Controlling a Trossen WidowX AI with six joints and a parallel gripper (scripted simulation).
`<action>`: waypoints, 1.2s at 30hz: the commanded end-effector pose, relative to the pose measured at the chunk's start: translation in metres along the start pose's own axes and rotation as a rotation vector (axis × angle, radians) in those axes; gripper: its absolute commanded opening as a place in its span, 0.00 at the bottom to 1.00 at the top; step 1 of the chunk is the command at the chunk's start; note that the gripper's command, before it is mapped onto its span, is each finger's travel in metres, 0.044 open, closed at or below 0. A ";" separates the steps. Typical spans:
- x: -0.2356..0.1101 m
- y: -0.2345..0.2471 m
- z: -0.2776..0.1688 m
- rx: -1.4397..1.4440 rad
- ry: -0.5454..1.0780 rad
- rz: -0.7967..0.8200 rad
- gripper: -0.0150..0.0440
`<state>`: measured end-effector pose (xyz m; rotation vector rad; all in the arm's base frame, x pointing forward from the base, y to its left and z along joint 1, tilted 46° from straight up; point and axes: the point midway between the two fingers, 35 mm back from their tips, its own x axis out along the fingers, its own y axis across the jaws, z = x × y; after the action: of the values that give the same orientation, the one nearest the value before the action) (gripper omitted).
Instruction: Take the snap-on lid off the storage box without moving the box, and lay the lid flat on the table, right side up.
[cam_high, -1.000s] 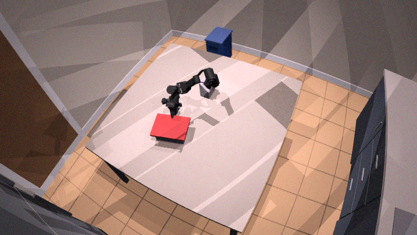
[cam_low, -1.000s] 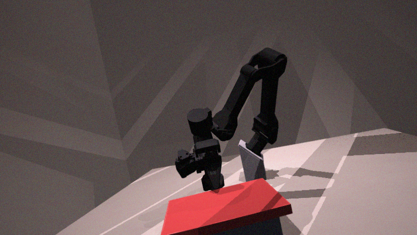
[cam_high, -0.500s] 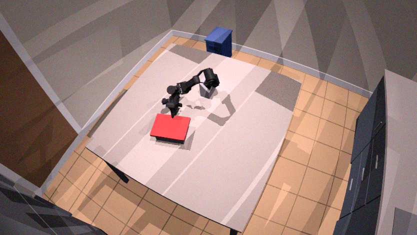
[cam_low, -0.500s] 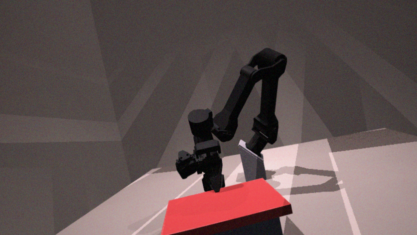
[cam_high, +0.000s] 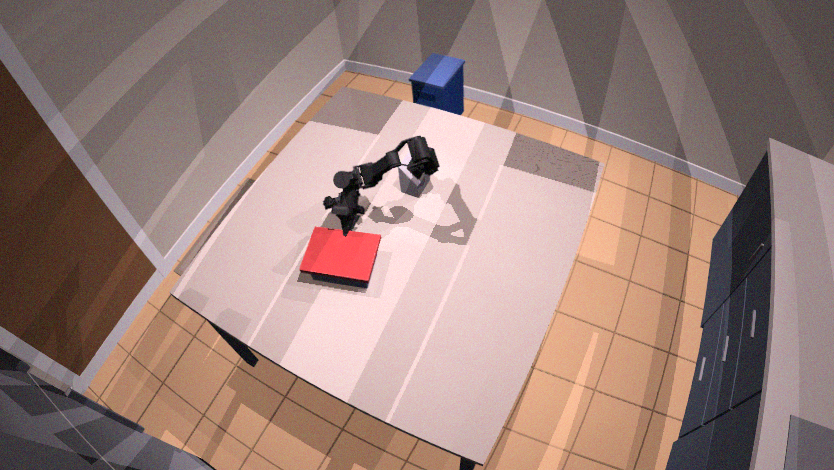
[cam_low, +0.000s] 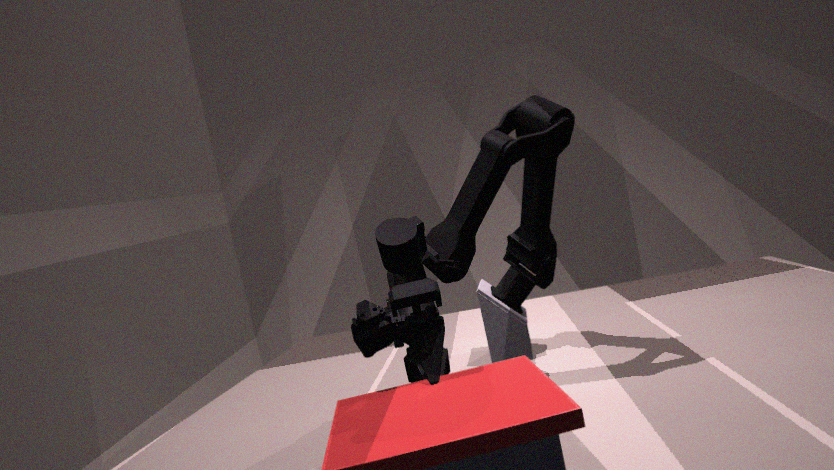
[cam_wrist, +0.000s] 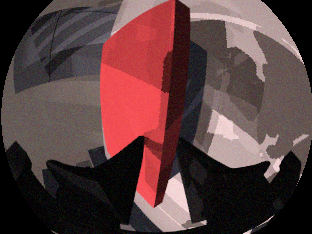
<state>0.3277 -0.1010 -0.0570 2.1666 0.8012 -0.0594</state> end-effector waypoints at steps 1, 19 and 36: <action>-0.001 0.001 0.000 -0.001 0.001 0.002 0.25; -0.004 0.004 0.000 -0.001 0.001 0.002 0.25; -0.006 0.006 0.000 -0.001 0.000 0.002 0.25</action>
<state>0.3270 -0.1032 -0.0541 2.1645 0.8108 -0.0674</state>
